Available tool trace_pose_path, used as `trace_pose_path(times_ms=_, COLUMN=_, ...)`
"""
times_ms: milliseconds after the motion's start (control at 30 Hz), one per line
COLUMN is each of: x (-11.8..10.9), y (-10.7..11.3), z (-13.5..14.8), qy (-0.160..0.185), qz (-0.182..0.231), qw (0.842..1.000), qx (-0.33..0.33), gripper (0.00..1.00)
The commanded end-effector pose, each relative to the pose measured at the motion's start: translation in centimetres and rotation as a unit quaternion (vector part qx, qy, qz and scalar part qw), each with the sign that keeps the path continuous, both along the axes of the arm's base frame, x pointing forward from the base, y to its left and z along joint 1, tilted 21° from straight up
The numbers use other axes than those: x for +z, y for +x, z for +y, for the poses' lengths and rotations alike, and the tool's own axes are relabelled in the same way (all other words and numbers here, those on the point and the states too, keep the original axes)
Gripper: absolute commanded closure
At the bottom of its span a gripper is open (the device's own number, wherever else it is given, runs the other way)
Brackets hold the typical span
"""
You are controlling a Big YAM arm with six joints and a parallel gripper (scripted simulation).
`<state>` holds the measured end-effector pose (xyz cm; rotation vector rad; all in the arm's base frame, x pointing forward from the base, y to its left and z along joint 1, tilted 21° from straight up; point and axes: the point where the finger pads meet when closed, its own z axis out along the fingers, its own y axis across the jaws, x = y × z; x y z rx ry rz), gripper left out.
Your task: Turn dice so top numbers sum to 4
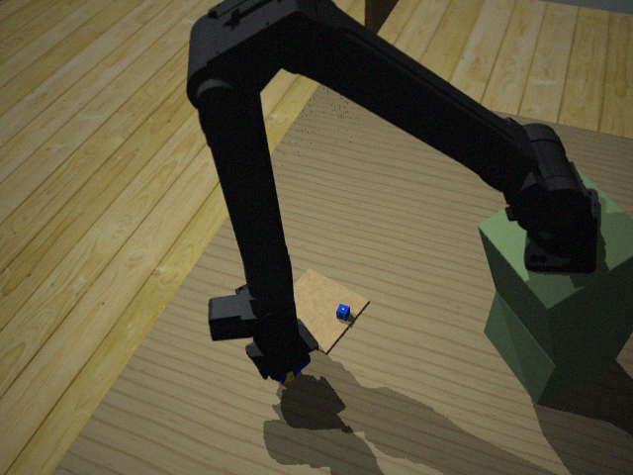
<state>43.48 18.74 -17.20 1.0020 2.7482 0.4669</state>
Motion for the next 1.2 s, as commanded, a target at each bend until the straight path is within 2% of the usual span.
trace_pose_path(times_ms=0, x=1.1, y=0.9, z=0.7, qy=0.007, qz=-0.017, qw=1.0, qx=-0.003, gripper=0.85)
trace_pose_path(times_ms=567, x=1.6, y=1.0, z=0.7, qy=0.008, qz=-0.02, qw=1.0, qx=-0.004, gripper=0.85)
trace_pose_path(times_ms=633, x=1.6, y=0.3, z=0.2, qy=0.003, qz=-0.008, qw=1.0, qx=-0.005, gripper=0.85)
trace_pose_path(times_ms=767, x=3.3, y=0.1, z=-0.9, qy=0.001, qz=-0.01, qw=1.0, qx=-0.006, gripper=0.85)
trace_pose_path(times_ms=1000, x=8.0, y=-1.5, z=-2.1, qy=0.002, qz=-0.01, qw=1.0, qx=-0.003, gripper=0.85)
trace_pose_path(times_ms=1067, x=8.0, y=-1.5, z=-2.1, qy=0.002, qz=-0.01, qw=1.0, qx=-0.003, gripper=0.85)
trace_pose_path(times_ms=1167, x=9.5, y=-2.0, z=-2.5, qy=0.002, qz=-0.01, qw=1.0, qx=-0.003, gripper=0.85)
